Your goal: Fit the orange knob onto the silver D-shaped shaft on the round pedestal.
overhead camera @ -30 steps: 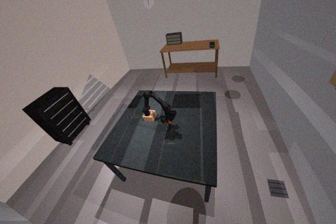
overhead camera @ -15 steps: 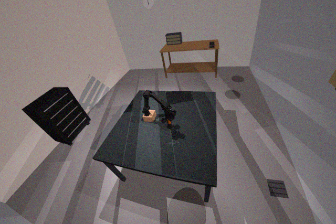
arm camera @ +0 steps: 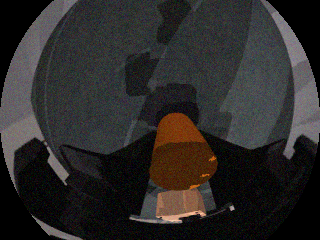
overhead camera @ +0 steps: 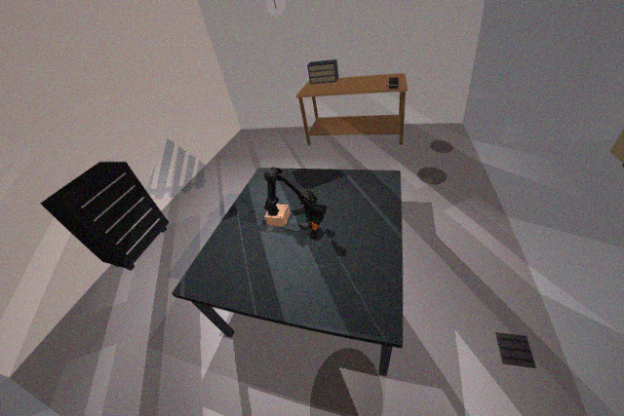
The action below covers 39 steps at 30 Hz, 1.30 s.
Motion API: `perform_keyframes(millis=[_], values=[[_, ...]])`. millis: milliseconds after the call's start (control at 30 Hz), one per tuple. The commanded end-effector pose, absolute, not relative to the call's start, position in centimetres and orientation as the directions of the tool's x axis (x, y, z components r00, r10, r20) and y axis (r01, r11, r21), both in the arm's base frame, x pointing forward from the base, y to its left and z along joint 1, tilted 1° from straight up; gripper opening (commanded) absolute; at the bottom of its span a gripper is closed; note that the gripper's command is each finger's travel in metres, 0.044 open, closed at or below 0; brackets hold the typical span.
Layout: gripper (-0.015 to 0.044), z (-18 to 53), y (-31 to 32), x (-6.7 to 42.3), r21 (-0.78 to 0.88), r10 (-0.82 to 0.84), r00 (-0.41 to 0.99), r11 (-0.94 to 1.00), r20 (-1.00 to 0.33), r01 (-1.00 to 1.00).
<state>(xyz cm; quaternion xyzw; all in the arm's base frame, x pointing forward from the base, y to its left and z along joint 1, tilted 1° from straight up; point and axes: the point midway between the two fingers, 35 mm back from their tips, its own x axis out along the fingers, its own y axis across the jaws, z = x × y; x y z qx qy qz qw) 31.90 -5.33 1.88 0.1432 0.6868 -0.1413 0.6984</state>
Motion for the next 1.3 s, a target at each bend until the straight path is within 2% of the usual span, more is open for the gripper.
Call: perform_keyframes(millis=[0,600,867,1267], values=[[0.0000,1.76,-5.36,31.83,0.003,-0.003,0.015,0.923,-1.000,0.384],[0.0000,2.27,-5.43,32.22,0.003,-0.003,0.016,0.923,-1.000,0.384],[0.0000,2.23,-5.50,32.62,0.000,-0.003,0.016,0.983,-1.000,0.184],[0.0000,2.11,-5.53,32.71,0.000,-0.003,0.016,0.983,-1.000,0.184]])
